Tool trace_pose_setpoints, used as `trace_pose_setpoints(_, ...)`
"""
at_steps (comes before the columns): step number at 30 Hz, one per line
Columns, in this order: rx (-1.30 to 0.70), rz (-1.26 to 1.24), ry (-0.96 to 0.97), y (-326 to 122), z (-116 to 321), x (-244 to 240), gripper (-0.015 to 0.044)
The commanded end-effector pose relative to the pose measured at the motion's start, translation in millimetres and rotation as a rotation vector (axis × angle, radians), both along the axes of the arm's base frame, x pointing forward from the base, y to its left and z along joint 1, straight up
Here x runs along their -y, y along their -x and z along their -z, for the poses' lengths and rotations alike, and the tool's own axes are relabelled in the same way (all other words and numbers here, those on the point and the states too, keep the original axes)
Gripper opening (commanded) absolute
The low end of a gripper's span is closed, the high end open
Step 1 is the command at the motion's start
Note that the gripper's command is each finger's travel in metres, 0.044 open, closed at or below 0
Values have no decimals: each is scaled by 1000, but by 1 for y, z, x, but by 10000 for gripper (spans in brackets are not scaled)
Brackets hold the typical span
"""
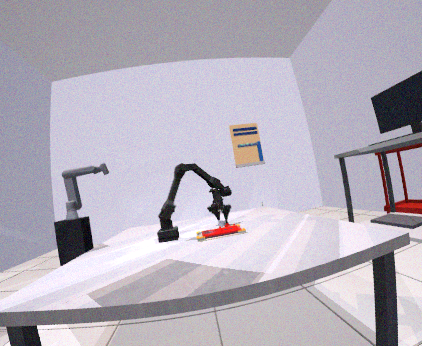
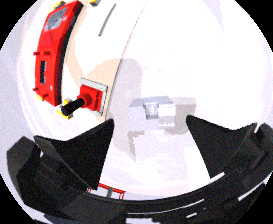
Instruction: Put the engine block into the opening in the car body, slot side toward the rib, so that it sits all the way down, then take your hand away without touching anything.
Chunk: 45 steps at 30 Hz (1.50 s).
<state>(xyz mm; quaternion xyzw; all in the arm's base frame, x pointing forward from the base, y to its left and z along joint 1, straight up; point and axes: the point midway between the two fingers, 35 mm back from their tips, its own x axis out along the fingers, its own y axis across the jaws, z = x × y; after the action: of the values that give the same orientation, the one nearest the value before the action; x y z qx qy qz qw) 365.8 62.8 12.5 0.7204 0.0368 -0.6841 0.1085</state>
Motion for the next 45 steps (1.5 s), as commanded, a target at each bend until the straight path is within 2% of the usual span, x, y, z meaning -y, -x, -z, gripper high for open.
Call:
trace_pose_setpoints(1,-13,-5,5,4,12,1,440)
trace_pose_setpoints(7,-13,-5,5,4,17,1,440)
trace_pose_setpoints(15,-13,-5,5,4,17,1,230)
trace_pose_setpoints(22,-13,-5,5,4,17,1,183)
trace_pose_setpoints(29,46,96,-12,-1,8,0,0)
trace_pose_setpoints(45,85,609,-59,-2,-1,1,0)
